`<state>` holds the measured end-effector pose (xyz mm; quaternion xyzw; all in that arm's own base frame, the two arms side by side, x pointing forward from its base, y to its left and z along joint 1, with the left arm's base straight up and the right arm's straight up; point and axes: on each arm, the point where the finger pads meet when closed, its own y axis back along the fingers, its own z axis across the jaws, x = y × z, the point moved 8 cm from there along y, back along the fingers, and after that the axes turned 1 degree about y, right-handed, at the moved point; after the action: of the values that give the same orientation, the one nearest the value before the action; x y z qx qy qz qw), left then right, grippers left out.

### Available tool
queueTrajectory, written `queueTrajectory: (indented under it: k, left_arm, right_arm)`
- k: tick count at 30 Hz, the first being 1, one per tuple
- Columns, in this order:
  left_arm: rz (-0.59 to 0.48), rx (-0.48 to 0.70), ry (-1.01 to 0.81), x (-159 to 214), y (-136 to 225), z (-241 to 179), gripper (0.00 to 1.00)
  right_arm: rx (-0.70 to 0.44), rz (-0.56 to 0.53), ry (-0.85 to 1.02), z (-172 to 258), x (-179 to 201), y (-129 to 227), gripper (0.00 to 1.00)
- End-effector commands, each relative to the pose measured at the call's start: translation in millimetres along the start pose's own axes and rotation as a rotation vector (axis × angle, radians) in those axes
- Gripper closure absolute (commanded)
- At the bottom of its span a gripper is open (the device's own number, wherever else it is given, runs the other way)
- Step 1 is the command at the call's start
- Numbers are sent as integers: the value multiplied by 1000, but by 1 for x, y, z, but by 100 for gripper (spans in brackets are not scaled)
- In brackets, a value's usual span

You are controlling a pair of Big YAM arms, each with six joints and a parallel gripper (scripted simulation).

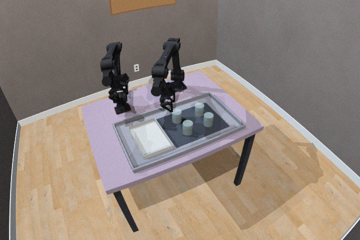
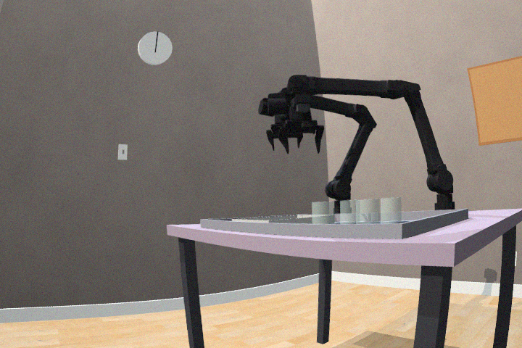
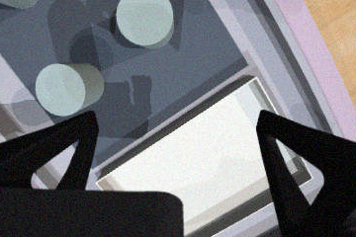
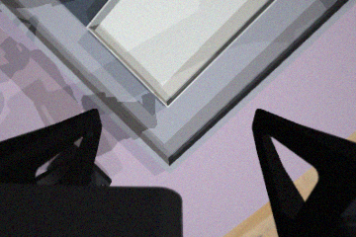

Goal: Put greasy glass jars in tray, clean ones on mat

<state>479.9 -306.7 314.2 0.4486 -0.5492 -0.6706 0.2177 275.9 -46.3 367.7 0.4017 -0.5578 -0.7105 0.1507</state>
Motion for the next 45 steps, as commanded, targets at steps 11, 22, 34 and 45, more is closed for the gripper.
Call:
queueTrajectory:
  k: [11,22,34,45]
  left_arm:
    - [30,154,-91,-120,-11,46,0]
    - [24,232,-226,-136,-33,79,0]
    - [-19,333,-412,-147,-65,128,0]
    - [-79,404,-556,-149,-90,168,0]
  right_arm:
    - [21,43,513,81,-51,-67,0]
    - [12,61,582,116,-72,-138,0]
    - [31,22,524,169,-88,-206,0]
    - [65,-37,308,189,-106,-237,0]
